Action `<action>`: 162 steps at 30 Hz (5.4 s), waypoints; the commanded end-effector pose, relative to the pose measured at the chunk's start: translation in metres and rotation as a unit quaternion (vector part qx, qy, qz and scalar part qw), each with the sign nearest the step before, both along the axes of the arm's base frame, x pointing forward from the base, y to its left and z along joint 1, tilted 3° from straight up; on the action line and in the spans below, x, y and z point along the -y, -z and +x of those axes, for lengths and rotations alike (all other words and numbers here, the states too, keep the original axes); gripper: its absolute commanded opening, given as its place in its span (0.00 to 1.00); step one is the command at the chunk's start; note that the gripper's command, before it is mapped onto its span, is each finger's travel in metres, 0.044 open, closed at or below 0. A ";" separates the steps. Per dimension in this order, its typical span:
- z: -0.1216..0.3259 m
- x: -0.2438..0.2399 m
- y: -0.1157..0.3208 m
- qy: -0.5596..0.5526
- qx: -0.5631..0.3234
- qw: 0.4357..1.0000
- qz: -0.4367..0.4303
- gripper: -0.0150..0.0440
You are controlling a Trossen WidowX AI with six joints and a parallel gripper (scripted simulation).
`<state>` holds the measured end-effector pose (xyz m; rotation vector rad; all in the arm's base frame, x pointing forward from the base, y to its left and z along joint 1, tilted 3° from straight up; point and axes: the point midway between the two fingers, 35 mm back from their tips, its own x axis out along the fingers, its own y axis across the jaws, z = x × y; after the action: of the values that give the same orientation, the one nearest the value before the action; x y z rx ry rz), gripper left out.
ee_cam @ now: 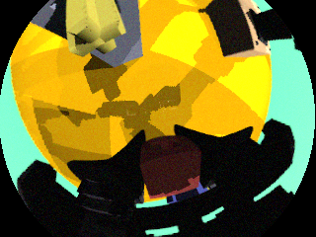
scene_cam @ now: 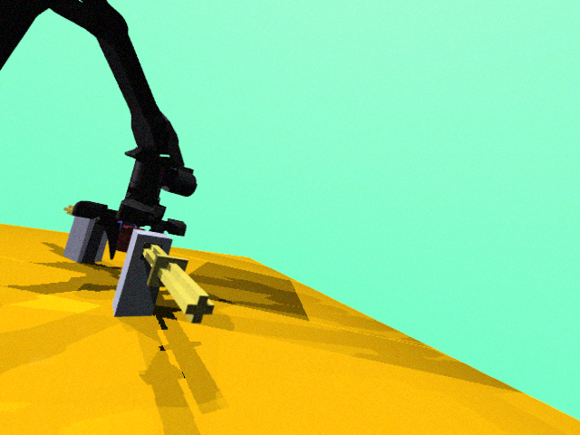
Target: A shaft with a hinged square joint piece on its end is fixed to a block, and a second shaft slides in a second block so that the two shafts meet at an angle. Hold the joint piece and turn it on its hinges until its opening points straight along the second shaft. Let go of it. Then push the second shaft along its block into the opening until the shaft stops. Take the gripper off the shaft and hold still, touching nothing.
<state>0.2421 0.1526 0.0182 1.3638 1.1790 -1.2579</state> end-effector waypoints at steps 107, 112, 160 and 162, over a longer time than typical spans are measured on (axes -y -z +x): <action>0.005 0.004 -0.013 -0.056 -0.004 0.994 -0.093 1.00; 0.004 0.006 -0.035 -0.057 0.002 0.998 -0.014 1.00; 0.010 0.007 -0.143 -0.624 0.041 0.780 -0.018 1.00; 0.009 0.007 -0.148 -0.650 0.042 0.758 -0.019 1.00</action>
<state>0.2522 0.1457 0.1543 0.3646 1.5331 -0.2727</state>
